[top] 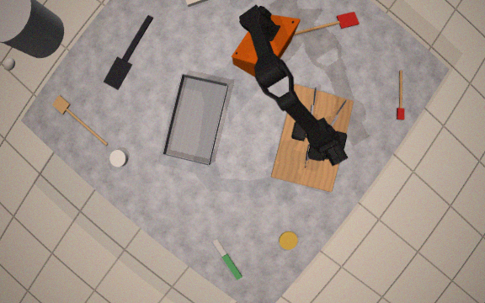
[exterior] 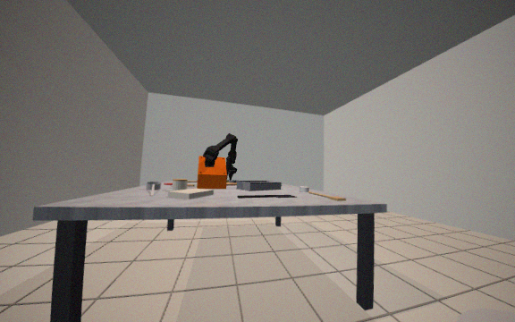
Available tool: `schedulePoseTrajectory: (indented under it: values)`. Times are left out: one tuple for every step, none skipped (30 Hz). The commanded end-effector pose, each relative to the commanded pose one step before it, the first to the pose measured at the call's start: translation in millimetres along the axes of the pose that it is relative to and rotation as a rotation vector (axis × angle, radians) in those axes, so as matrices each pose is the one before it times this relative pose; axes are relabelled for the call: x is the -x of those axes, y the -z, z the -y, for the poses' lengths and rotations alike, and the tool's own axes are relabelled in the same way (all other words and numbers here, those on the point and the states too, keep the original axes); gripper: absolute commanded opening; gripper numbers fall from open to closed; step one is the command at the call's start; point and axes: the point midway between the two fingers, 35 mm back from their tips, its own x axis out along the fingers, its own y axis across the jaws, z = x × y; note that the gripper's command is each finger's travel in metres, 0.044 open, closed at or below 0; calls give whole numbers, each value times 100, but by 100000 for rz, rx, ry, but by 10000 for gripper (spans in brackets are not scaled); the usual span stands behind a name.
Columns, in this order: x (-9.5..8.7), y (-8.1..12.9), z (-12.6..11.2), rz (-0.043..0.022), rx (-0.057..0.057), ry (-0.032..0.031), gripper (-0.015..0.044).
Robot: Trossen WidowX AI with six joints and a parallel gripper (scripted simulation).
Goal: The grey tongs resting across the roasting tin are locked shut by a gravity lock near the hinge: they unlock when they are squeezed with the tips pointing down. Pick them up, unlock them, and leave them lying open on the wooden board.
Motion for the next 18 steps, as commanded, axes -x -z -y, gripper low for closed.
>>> schedulePoseTrajectory:
  values:
    - [40, 4, -25, -67, -2, -127, 440]
    - [0, 0, 0, 0, 0, 0, 440]
    - [185, -31, 159, -24, 125, 77, 440]
    - [391, -99, 342, -40, -58, 142, 440]
    - [494, -100, 505, -392, -324, 43, 440]
    - [693, -154, 640, -59, -90, 268, 440]
    - [736, -91, 694, -249, -69, 145, 440]
    - [830, -146, 838, -69, -110, 350, 440]
    - [908, -131, 966, -85, -121, 398, 440]
    - [960, -103, 1084, -101, -128, 440, 440]
    - [969, -62, 1163, -116, -130, 466, 440]
    - [945, -15, 1210, -128, -128, 480, 440]
    - [907, 34, 1240, -138, -124, 488, 440]
    - [865, 84, 1262, -149, -120, 493, 440]
    - [811, 136, 1284, -145, -269, 507, 440]
    - [777, 180, 1288, -173, -47, 498, 440]
    - [583, 179, 1030, -145, -34, 398, 440]
    - [339, 124, 628, -91, -19, 243, 440]
